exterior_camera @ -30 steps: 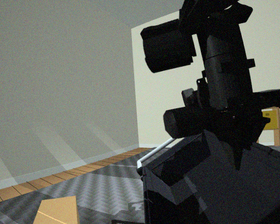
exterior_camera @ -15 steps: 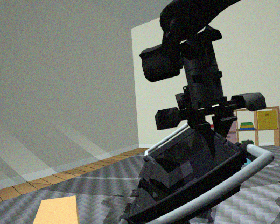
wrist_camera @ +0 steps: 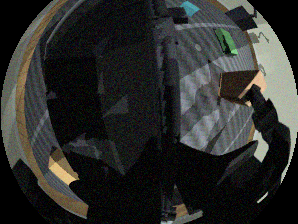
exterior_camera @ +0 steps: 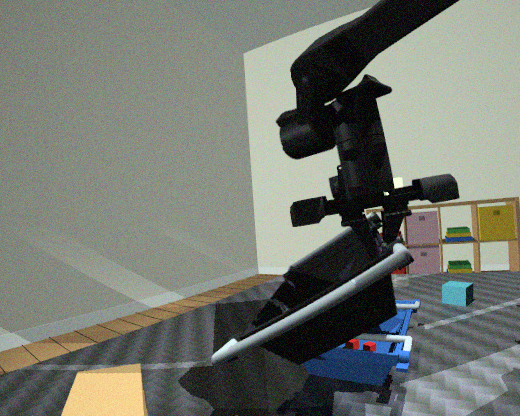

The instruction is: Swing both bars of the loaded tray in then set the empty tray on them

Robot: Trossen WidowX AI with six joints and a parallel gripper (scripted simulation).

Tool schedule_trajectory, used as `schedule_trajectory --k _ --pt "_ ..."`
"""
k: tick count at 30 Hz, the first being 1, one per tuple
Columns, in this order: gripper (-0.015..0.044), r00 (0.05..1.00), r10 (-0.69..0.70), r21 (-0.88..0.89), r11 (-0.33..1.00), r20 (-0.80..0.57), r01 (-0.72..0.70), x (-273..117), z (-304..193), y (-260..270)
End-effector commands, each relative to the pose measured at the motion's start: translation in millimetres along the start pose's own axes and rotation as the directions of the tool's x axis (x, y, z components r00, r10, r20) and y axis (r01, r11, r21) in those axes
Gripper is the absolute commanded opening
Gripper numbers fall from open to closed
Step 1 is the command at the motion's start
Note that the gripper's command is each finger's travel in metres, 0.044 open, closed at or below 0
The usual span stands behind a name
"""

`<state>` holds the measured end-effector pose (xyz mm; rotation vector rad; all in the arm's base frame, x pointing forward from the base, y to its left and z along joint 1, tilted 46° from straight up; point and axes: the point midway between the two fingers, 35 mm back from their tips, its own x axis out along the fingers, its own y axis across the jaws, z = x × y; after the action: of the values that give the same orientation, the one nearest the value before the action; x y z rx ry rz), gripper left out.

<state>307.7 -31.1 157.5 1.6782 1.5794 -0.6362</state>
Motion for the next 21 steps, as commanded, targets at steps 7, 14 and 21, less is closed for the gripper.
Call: schedule_trajectory --k 7,14,21 --pt "0.0000 0.999 0.041 0.098 0.994 -0.027 -0.039 -8.8 49.4 1.8" --pt "0.0000 0.997 0.059 0.168 0.984 -0.052 -0.049 -9.8 82.2 -3.7" --pt "0.0000 0.993 0.082 0.237 0.969 -0.079 -0.062 -10.2 114.4 -12.7"
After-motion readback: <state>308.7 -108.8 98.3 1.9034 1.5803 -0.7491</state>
